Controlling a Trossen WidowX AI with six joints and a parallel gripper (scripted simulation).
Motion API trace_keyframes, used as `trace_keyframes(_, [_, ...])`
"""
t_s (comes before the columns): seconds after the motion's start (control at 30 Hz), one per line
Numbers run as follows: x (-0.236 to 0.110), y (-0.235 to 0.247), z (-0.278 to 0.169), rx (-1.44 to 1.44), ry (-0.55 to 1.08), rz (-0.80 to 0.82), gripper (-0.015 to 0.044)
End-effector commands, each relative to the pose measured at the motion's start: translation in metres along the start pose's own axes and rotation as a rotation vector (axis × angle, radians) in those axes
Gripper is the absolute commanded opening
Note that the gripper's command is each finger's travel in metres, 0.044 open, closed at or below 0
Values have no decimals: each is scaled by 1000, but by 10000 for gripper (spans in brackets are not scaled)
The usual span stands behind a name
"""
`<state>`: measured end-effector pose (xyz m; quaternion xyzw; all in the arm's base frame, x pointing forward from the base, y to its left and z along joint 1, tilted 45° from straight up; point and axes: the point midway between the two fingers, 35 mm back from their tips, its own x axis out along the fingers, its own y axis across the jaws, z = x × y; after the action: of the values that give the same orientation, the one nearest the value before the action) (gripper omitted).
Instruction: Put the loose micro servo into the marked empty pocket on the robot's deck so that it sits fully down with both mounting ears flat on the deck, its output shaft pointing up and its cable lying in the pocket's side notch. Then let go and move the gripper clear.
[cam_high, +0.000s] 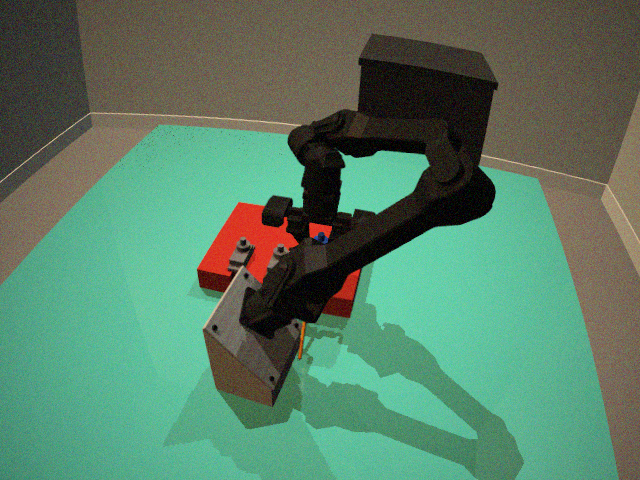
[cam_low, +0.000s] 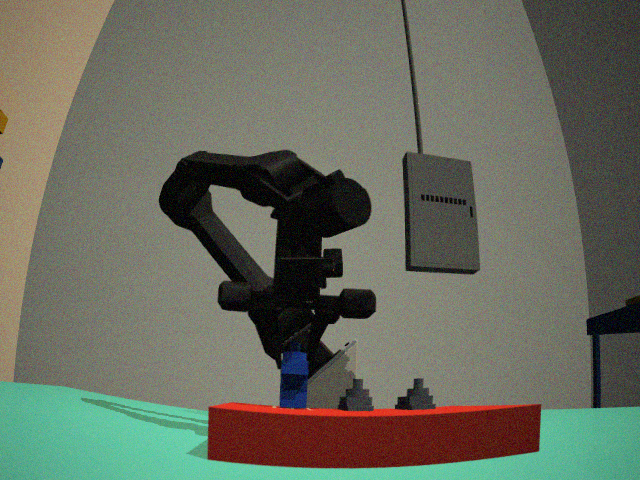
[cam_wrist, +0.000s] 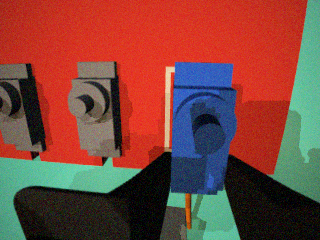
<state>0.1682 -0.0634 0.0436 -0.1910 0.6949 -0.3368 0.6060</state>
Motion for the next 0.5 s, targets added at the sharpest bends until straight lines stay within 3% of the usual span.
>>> trace_keyframes(0.0, [4, 0, -1, -5, -2, -5, 0])
trace_keyframes(0.47, [15, 0, -1, -5, -2, -5, 0])
